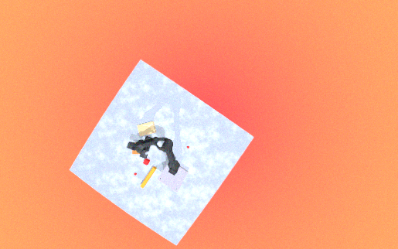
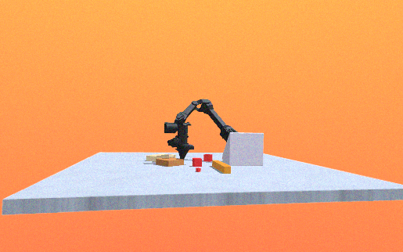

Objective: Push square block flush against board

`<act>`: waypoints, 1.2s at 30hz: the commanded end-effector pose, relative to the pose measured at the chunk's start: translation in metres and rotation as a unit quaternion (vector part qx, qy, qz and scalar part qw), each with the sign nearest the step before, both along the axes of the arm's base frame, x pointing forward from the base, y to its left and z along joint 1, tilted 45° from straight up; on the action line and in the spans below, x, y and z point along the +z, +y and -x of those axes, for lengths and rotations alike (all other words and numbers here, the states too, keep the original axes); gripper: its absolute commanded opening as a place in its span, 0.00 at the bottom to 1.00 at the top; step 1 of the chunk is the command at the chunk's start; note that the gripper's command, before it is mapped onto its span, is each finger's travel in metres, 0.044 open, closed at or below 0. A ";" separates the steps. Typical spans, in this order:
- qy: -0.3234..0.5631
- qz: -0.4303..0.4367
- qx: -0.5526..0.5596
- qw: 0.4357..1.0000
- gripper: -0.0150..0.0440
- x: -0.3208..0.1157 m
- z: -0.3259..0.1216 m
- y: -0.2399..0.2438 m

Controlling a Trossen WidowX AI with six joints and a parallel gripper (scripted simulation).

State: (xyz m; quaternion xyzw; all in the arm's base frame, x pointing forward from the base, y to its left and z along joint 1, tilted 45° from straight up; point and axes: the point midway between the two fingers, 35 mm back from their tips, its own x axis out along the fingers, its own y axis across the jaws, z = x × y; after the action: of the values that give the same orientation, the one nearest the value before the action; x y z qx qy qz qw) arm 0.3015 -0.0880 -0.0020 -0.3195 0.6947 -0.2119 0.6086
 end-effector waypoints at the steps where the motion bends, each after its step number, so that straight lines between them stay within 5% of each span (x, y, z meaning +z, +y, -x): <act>1: 0.000 0.000 0.000 1.000 0.25 0.002 0.000 0.002; 12: 0.006 -0.002 0.006 1.000 0.25 0.037 -0.009 0.042; 26: 0.087 -0.012 0.093 0.992 0.25 -0.032 -0.115 0.114; 36: 0.113 -0.014 0.121 0.986 0.25 -0.074 -0.134 0.130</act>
State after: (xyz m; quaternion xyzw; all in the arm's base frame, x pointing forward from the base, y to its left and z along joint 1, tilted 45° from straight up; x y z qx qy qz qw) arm 0.4288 0.0478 -0.0735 -0.4179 0.7221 -0.0889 0.5441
